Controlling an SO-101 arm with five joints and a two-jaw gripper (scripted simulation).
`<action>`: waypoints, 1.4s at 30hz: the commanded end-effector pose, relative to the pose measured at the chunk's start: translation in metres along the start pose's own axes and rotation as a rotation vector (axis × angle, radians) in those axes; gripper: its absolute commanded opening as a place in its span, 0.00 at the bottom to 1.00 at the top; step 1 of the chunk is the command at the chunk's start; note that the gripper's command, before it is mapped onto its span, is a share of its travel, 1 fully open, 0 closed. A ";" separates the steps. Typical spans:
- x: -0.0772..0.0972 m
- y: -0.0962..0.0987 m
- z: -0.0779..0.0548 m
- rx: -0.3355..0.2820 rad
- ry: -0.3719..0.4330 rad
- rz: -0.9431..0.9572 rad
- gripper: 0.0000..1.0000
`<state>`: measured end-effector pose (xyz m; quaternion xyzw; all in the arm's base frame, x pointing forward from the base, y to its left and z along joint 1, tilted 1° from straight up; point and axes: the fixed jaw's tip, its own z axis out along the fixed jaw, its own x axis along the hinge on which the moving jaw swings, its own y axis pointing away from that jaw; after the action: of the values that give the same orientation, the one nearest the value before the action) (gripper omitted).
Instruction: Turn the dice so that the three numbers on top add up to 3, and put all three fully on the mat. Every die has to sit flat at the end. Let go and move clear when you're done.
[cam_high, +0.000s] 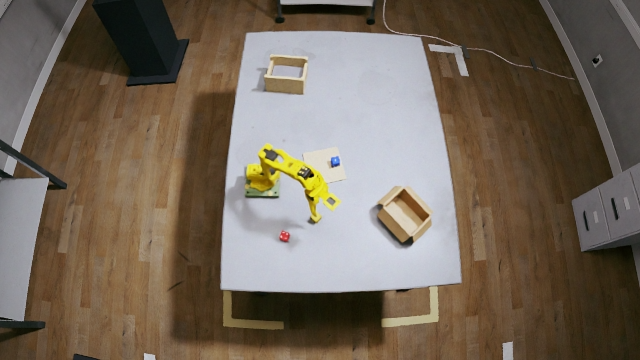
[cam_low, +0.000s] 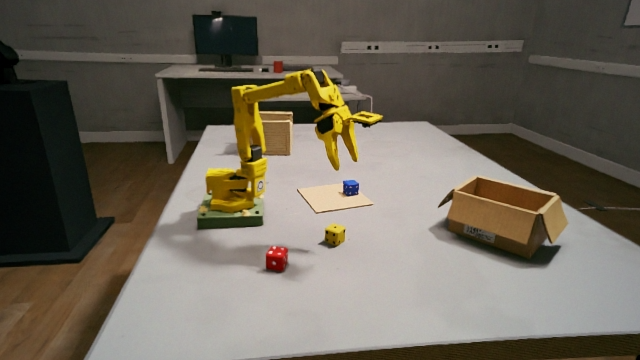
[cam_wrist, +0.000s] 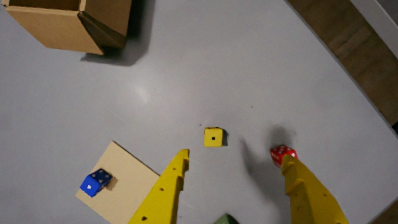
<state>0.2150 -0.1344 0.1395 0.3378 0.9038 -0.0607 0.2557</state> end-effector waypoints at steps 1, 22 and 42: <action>0.002 0.002 -0.002 0.000 0.031 0.006 0.35; 0.020 -0.001 0.028 0.022 0.197 0.006 0.35; 0.071 -0.007 0.082 0.069 0.535 0.005 0.35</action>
<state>0.1989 -0.1235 0.0345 0.3509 0.9364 -0.0014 0.0036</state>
